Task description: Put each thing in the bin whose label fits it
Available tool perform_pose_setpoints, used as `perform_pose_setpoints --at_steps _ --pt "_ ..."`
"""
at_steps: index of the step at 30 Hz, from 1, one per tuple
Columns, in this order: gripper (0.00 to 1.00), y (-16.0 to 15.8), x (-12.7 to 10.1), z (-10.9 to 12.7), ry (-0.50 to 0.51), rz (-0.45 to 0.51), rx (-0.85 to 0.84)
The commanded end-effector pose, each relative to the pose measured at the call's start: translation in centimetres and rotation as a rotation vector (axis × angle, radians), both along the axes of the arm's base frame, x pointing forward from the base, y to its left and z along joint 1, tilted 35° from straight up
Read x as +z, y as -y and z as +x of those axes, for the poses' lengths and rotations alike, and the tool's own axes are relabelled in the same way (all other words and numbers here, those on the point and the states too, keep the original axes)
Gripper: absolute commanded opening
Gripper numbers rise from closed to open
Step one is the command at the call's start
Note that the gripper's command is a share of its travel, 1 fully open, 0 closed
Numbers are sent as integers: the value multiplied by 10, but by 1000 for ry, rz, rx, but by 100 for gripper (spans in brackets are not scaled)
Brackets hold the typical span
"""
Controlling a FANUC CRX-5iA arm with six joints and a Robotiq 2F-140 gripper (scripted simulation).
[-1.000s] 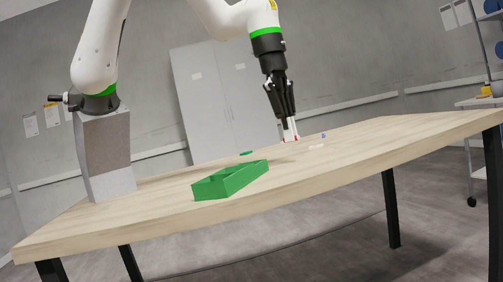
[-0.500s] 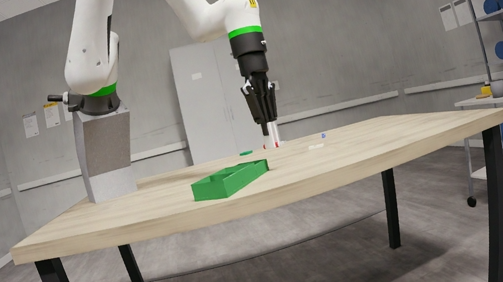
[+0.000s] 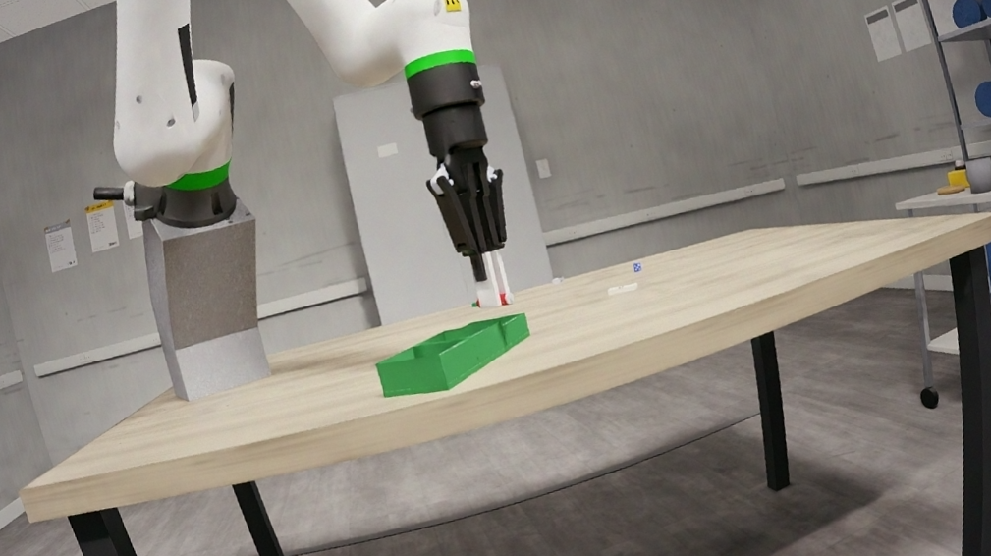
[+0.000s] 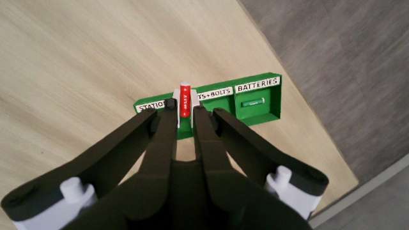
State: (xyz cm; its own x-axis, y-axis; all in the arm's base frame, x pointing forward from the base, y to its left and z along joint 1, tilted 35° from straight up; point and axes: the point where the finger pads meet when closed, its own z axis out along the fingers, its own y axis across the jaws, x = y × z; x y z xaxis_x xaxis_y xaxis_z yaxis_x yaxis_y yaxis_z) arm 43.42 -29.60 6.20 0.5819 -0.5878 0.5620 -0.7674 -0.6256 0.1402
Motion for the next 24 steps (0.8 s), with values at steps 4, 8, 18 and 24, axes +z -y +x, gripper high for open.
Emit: perform_pose_setpoints --at_steps 4,8,18,24 --pt "15 16 2 -27 2 1 2" --pt "15 28 3 -45 2 1 2" --pt "15 56 6 -91 180 98 -286" --pt "15 69 7 -111 275 150 -439"
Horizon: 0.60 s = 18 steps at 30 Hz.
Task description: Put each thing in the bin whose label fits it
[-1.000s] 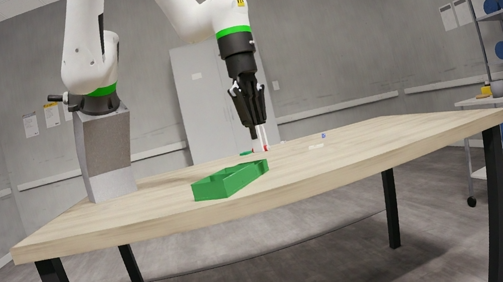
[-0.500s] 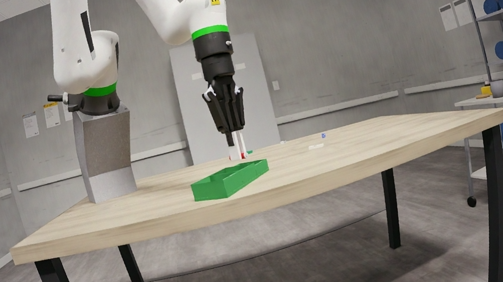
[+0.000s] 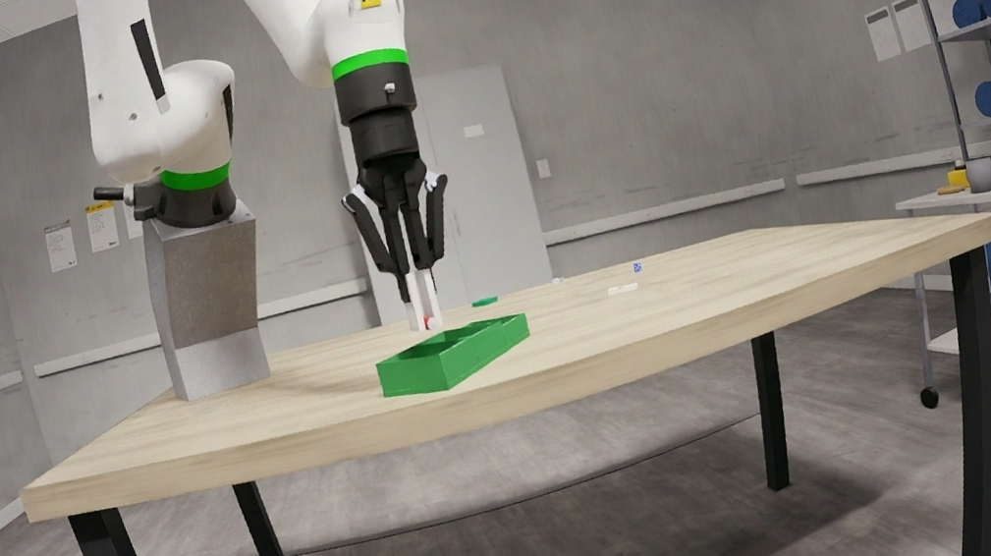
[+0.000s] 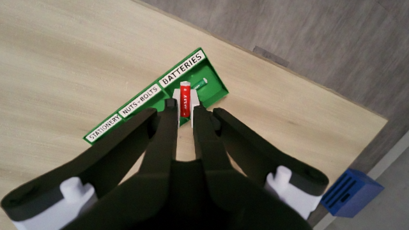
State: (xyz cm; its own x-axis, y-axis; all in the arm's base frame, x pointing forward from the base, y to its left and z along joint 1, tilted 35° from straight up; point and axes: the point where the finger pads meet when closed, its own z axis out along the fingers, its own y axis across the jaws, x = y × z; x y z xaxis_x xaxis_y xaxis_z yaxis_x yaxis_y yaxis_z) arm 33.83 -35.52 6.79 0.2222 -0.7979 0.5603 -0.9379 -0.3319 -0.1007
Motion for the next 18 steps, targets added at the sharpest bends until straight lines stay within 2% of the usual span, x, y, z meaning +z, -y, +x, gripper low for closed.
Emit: perform_pose_setpoints --at_steps 1,11,13,14,18 --pt "15 11 1 -17 83 36 -128" --pt "15 11 1 -17 251 137 -399" --pt "15 11 1 -17 251 137 -399" --pt "15 11 1 -17 298 164 -474" --pt "15 11 1 -17 355 197 -566"
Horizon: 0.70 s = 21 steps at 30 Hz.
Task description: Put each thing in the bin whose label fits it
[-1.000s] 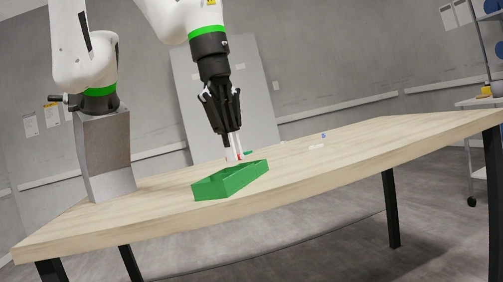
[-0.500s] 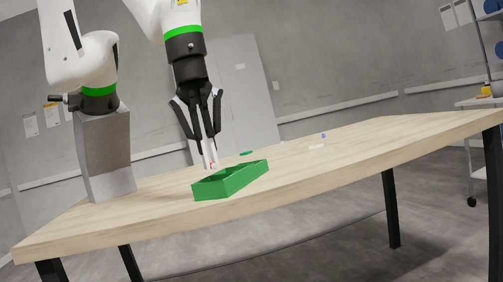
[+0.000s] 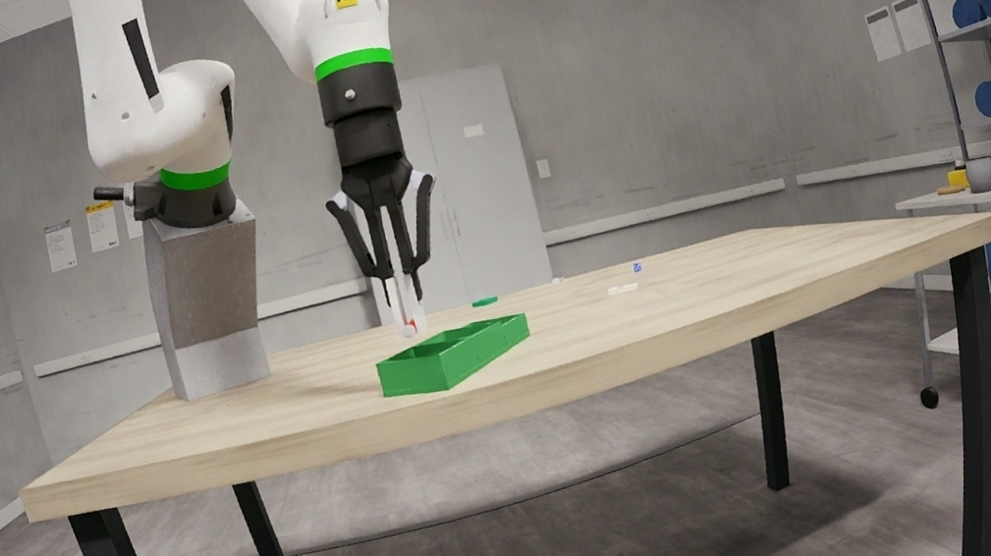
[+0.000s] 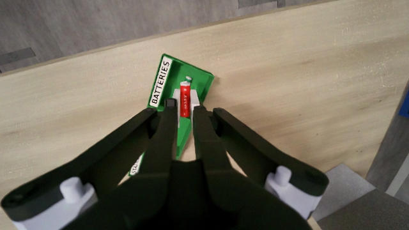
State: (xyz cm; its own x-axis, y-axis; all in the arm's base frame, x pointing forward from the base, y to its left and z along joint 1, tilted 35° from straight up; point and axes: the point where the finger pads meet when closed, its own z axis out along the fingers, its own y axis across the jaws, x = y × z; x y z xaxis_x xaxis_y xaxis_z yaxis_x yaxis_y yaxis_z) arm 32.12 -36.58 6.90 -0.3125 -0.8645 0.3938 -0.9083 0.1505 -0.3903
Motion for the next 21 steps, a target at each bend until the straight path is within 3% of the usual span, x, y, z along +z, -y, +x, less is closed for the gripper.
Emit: perform_pose_setpoints --at_steps 1,8,21 --pt "15 0 0 0 77 27 -134" --pt "15 1 0 0 171 60 -297" --pt "15 0 0 0 171 60 -297"
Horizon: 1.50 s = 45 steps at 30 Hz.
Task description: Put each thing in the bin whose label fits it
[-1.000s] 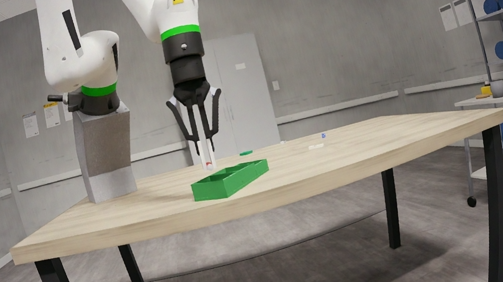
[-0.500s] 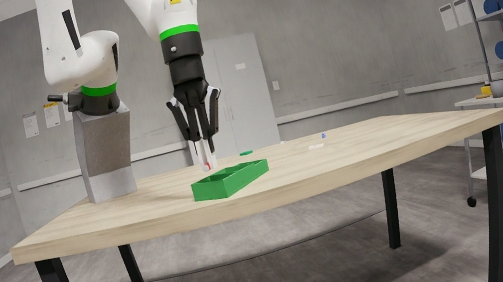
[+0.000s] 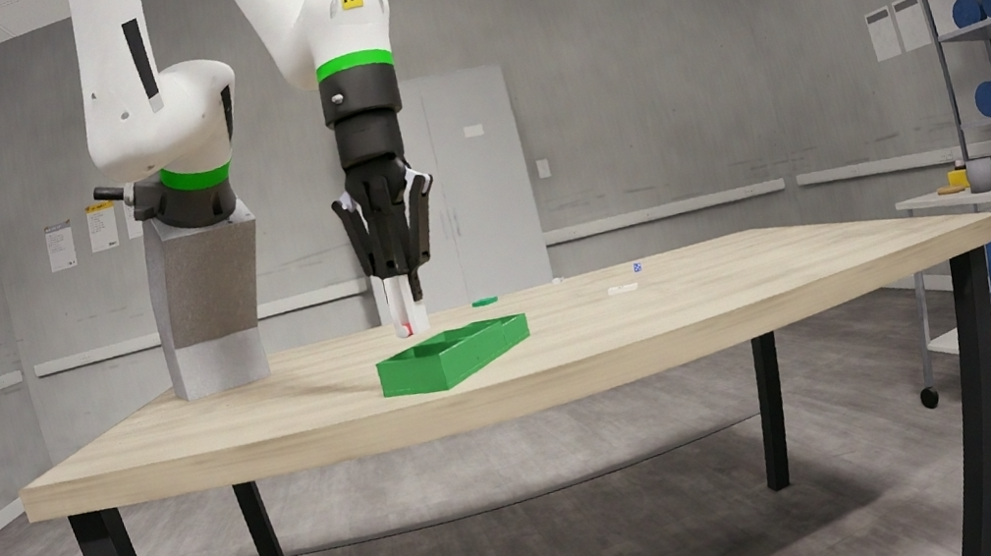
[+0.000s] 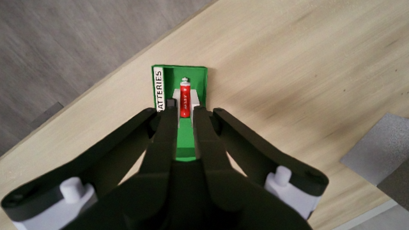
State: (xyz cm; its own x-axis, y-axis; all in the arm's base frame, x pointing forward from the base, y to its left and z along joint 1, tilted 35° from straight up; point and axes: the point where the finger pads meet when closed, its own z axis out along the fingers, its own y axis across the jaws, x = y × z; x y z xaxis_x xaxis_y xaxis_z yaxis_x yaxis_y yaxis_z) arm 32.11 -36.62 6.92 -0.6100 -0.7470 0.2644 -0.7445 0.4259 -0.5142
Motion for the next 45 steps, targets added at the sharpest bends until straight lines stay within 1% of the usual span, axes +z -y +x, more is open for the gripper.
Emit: perform_pose_setpoints --at_steps 1,8,22,35,36,45 --pt "15 0 0 0 0 -1 -1" --pt "15 3 -5 2 0 -1 -1" --pt "15 17 -28 9 0 -1 -1" --pt "15 17 -28 10 0 -1 -1" --pt "26 17 -28 10 0 -1 -1" --pt "26 17 -28 10 0 -1 -1"
